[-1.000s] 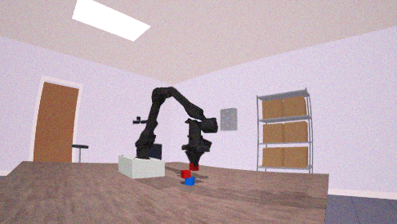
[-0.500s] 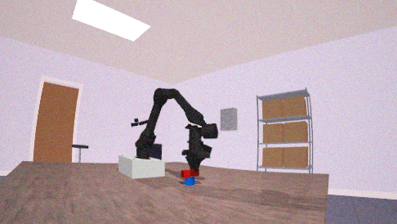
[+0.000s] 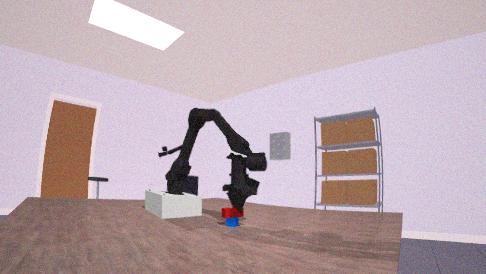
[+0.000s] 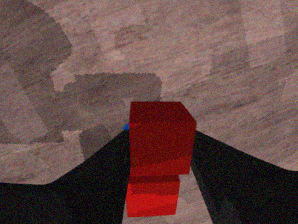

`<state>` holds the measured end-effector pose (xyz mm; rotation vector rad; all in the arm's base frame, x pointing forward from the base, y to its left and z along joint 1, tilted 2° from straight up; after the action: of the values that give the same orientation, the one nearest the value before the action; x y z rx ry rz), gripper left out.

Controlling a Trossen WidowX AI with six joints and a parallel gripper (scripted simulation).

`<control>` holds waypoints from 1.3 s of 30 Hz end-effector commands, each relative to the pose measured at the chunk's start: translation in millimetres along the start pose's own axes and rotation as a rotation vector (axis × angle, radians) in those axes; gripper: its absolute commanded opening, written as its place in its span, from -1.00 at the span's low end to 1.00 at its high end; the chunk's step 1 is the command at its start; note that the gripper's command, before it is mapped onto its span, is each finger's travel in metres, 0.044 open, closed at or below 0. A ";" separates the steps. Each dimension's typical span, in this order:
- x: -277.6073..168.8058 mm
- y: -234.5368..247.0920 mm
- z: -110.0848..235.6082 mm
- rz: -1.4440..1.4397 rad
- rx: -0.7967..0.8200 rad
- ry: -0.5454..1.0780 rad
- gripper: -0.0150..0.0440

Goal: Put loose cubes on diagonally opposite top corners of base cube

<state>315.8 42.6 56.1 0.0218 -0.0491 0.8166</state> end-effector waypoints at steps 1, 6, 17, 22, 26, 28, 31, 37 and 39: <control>0.3 0.4 -0.7 -0.005 0.003 -0.002 -0.14; 0.3 0.4 -0.7 -0.005 0.003 -0.002 -0.14; 0.3 0.4 -0.7 -0.005 0.003 -0.002 0.20; 0.1 -0.1 10.8 0.000 0.000 0.000 0.20; 0.1 -0.1 18.6 0.000 0.000 0.000 0.20; 0.1 -0.2 22.8 0.000 0.000 0.000 0.20; 0.1 -0.2 28.8 0.000 0.000 0.000 0.20; 0.1 -0.3 40.6 0.000 0.000 0.000 0.20; 0.1 -0.3 44.5 0.000 0.000 0.000 0.20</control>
<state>314.9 41.1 94.5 0.0218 -0.0490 0.8123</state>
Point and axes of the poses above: the point midway between the two fingers, 35 mm back from their tips, its own z axis back along the fingers, its own y axis across the jaws, x = y × z, the point moved 5 cm from there along z, back along the fingers, and after that the axes turned 11 degrees about -z, right-handed, at the moved point
